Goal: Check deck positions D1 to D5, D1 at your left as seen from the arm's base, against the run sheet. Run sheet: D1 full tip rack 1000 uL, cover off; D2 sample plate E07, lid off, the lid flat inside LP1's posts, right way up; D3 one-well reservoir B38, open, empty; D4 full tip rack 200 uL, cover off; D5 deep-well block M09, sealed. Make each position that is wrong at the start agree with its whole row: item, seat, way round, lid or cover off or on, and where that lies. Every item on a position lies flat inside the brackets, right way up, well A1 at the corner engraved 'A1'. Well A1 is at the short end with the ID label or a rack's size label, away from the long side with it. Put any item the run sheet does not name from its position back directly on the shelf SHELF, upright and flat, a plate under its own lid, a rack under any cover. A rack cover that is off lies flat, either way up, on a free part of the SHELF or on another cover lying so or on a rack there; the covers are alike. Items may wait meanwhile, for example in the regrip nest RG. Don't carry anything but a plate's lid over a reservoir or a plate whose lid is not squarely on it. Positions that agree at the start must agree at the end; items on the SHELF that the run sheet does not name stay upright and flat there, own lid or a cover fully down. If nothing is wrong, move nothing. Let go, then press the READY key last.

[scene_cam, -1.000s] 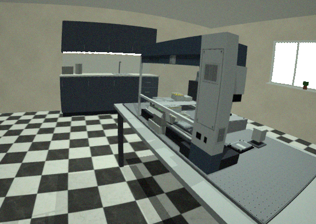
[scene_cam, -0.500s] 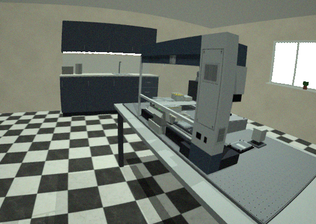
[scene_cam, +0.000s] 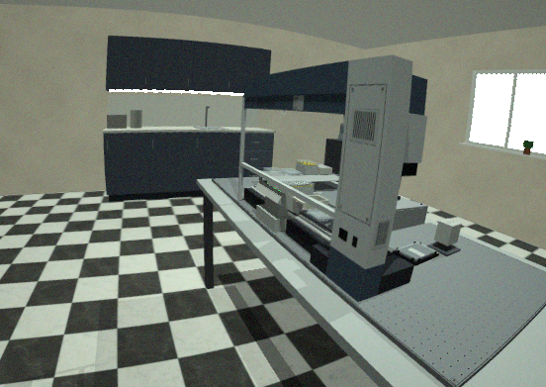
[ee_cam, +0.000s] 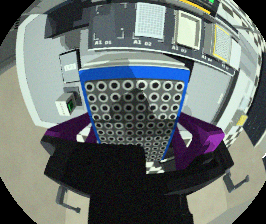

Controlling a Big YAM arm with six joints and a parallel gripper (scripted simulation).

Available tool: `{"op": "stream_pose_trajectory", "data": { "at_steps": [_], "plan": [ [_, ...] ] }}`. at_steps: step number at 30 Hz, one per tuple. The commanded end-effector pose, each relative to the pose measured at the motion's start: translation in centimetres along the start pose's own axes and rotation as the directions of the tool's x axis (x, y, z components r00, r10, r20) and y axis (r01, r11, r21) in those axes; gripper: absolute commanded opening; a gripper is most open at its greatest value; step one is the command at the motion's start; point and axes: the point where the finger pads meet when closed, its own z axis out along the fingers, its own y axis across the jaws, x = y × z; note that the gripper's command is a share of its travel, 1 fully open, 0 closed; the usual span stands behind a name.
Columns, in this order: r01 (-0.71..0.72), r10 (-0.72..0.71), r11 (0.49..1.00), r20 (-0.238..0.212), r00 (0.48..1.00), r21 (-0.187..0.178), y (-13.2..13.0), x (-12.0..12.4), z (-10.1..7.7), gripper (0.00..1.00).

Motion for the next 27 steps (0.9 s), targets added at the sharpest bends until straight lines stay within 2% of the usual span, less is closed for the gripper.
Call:
{"op": "stream_pose_trajectory", "data": {
  "at_steps": [1,16,22,24,27],
  "plan": [
    [-0.010,0.014,0.999,0.085,0.996,-0.040,0.7,-1.8,-3.1,0.00],
    [-0.010,0.014,0.999,0.085,0.996,-0.040,0.7,-1.8,-3.1,0.00],
    [-0.065,0.068,0.997,0.070,0.995,-0.045,4.4,-2.0,-2.7,0.00],
    [-0.065,0.068,0.997,0.070,0.995,-0.045,4.4,-2.0,-2.7,0.00],
    [-0.065,0.068,0.997,0.069,0.995,-0.046,5.9,-2.1,-2.7,0.00]
  ]
}}
